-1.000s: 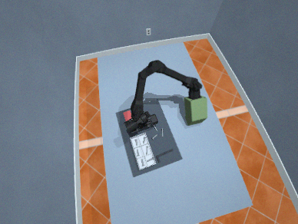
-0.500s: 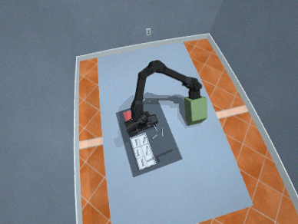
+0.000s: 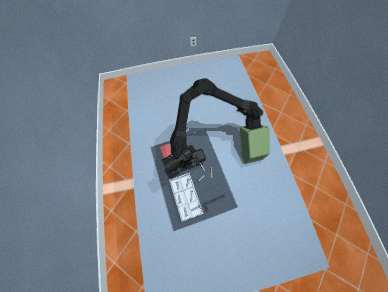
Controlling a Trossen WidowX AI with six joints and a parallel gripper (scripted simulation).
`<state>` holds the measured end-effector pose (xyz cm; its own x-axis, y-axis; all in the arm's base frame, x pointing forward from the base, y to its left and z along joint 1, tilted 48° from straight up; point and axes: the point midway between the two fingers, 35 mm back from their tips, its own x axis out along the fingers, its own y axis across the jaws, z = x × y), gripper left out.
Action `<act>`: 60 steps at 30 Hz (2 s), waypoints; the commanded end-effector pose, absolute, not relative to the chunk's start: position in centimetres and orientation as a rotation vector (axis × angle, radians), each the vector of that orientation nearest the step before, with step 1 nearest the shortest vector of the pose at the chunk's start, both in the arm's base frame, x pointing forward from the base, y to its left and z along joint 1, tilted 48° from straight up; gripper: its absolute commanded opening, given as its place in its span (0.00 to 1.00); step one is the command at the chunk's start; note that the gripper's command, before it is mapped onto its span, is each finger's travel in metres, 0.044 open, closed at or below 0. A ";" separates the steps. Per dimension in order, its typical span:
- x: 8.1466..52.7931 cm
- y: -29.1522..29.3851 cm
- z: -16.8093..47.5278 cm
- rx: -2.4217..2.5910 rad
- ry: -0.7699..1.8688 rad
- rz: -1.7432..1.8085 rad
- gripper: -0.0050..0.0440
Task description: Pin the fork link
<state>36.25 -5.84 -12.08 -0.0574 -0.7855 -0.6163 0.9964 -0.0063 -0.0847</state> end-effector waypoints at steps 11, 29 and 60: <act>36.9 -5.9 -10.9 0.480 0.561 -1.530 0.00; 36.8 -6.4 -10.5 0.475 0.559 -1.535 0.00; 36.8 -6.4 -10.5 0.476 0.557 -1.535 0.00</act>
